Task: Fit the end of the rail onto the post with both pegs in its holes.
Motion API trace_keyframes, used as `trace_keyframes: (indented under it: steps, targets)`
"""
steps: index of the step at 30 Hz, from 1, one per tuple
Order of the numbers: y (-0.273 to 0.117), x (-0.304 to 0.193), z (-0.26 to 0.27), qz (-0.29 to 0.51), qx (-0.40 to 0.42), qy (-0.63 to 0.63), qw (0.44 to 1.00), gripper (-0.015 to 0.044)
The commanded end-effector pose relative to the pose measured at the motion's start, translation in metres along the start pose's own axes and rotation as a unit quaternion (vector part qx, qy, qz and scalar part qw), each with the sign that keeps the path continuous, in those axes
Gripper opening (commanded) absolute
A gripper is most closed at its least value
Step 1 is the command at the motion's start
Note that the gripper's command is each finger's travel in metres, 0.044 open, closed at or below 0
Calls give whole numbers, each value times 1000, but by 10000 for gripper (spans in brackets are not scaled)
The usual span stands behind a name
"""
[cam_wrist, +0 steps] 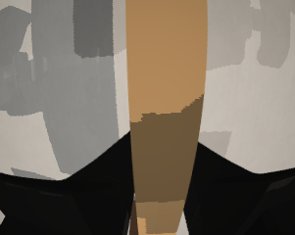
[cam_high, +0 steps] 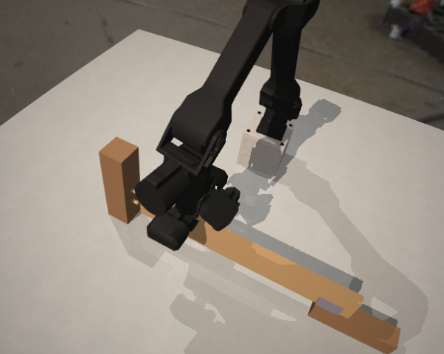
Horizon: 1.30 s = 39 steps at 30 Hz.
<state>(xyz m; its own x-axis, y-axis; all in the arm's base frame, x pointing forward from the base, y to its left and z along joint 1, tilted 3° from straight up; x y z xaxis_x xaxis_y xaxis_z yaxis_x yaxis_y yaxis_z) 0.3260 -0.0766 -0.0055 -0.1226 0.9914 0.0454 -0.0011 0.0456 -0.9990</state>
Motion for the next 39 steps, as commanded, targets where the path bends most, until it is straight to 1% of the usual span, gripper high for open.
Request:
trace_keyframes:
  steps: [1,39]
  targets:
    - [-2,-3,-2,2,-4,-2,1000,0]
    - [-3,-14,1,3,-4,-2,1000,0]
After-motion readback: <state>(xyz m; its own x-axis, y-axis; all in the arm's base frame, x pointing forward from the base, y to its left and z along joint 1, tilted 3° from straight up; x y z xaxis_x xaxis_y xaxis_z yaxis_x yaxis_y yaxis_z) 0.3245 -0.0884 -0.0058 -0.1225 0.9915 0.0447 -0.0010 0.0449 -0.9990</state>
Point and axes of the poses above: the point midway between the two fingers, 35 mm back from their tips, its own y axis out along the fingers, its own z axis across the jaws, x = y × z, the point moved 1 cm from there along -y, back along the fingers, and after that the axes turned 14 degrees about -y, right-handed, at the moved point
